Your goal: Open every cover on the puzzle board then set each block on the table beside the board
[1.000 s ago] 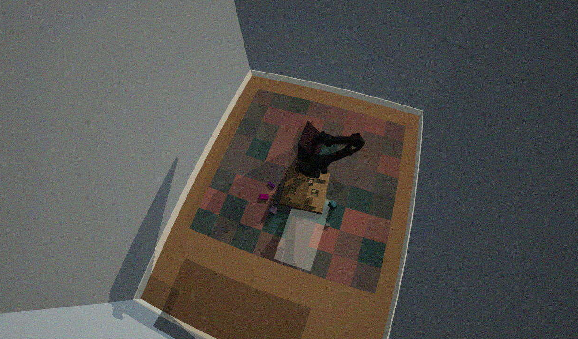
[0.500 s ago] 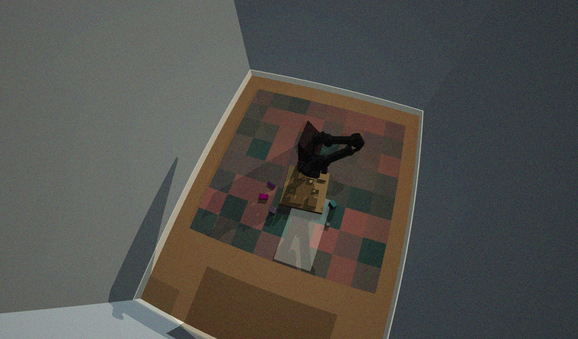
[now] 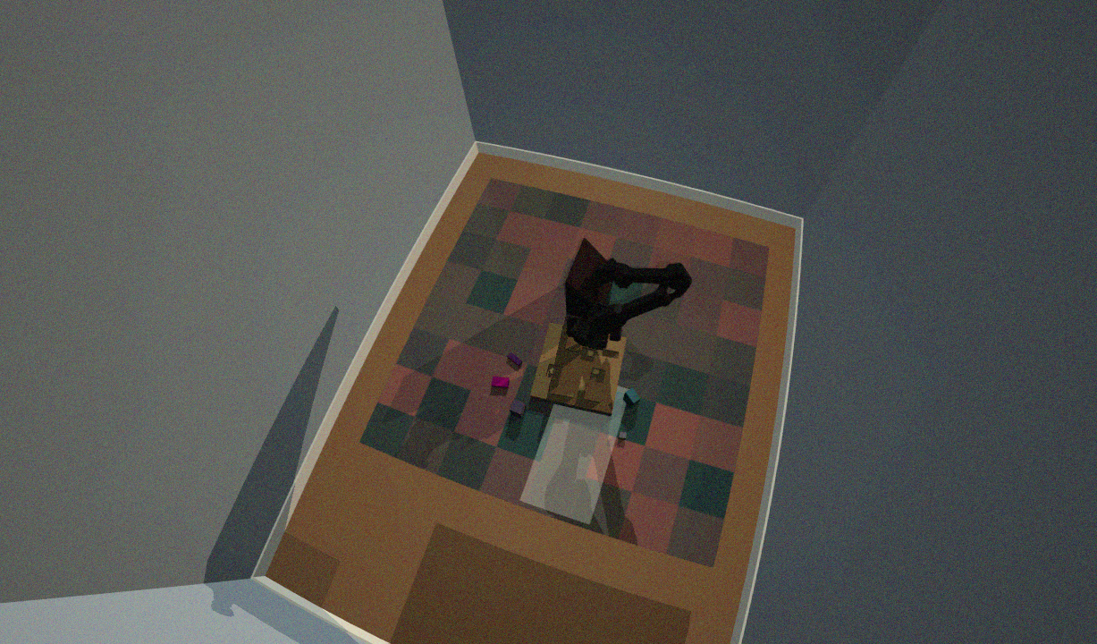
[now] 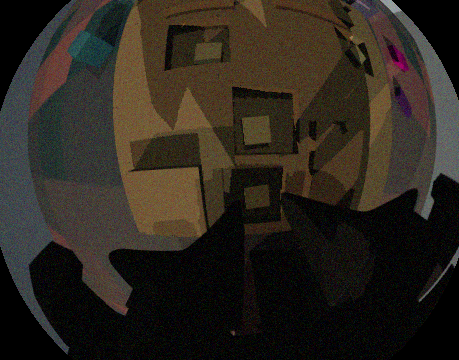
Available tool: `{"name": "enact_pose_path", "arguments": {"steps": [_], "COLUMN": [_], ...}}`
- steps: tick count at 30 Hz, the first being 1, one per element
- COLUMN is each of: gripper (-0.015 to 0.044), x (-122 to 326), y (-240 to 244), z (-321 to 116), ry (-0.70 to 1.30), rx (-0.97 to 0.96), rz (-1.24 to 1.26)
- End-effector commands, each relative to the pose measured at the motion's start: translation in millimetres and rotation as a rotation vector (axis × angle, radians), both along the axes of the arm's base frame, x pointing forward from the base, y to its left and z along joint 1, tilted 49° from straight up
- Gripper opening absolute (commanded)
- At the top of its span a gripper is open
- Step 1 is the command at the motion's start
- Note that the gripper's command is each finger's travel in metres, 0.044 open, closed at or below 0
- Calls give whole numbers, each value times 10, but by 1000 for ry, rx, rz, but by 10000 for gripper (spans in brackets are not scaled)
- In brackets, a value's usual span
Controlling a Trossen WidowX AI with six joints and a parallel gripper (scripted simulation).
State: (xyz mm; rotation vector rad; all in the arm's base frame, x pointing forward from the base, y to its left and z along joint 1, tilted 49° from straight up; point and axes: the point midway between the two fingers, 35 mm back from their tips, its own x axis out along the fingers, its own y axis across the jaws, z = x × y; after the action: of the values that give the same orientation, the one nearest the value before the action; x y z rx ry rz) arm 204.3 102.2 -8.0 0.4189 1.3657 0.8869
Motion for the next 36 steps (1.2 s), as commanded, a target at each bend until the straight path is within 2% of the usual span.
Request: {"name": "enact_pose_path", "arguments": {"steps": [1, 36], "gripper": [144, 144], "x": [-32, -43], "y": [35, 165], "z": [-40, -151], "ry": [15, 15], "rx": [5, 6], "rz": [-3, -2]}}
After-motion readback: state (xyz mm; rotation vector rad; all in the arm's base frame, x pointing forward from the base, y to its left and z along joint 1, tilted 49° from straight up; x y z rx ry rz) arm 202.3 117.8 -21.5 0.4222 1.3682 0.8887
